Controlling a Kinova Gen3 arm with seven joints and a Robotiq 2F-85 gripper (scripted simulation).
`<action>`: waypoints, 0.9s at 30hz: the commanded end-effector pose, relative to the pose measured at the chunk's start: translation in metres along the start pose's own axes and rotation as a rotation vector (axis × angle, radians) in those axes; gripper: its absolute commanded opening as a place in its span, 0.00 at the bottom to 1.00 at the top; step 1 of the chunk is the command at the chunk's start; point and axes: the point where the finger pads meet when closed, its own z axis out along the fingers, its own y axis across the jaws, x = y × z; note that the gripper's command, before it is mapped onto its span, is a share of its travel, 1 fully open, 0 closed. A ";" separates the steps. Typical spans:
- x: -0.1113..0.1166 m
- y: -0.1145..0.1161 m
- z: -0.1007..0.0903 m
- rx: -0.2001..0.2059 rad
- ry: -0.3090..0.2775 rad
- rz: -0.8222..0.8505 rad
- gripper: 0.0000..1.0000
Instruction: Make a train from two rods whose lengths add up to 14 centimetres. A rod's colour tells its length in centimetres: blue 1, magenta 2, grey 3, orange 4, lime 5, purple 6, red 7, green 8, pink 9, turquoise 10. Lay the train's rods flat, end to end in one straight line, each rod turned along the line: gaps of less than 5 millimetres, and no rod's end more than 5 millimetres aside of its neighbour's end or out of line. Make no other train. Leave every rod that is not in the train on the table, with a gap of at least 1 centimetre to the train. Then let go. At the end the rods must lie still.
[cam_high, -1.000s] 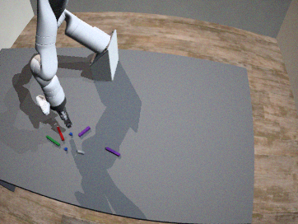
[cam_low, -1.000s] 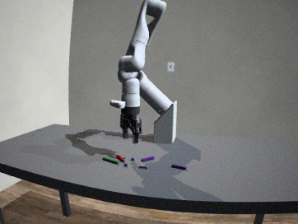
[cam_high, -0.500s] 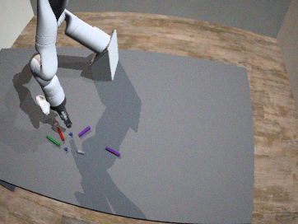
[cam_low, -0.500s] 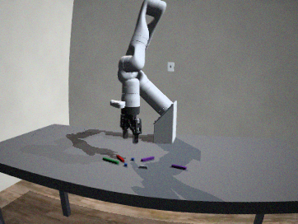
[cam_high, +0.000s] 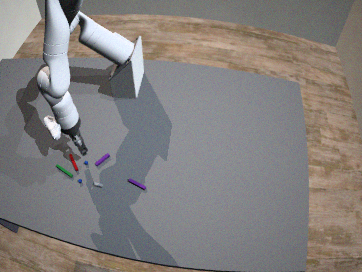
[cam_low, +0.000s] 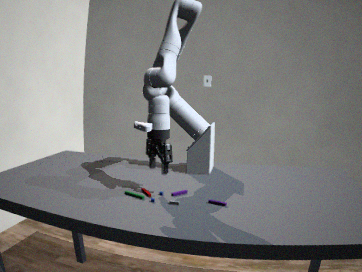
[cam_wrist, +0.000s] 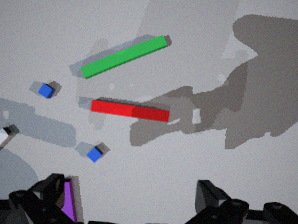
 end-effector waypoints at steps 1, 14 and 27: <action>-0.001 -0.003 0.000 0.002 -0.001 -0.023 1.00; -0.028 -0.053 0.003 -0.002 -0.019 -0.591 1.00; -0.071 -0.123 0.001 0.001 -0.007 -1.369 1.00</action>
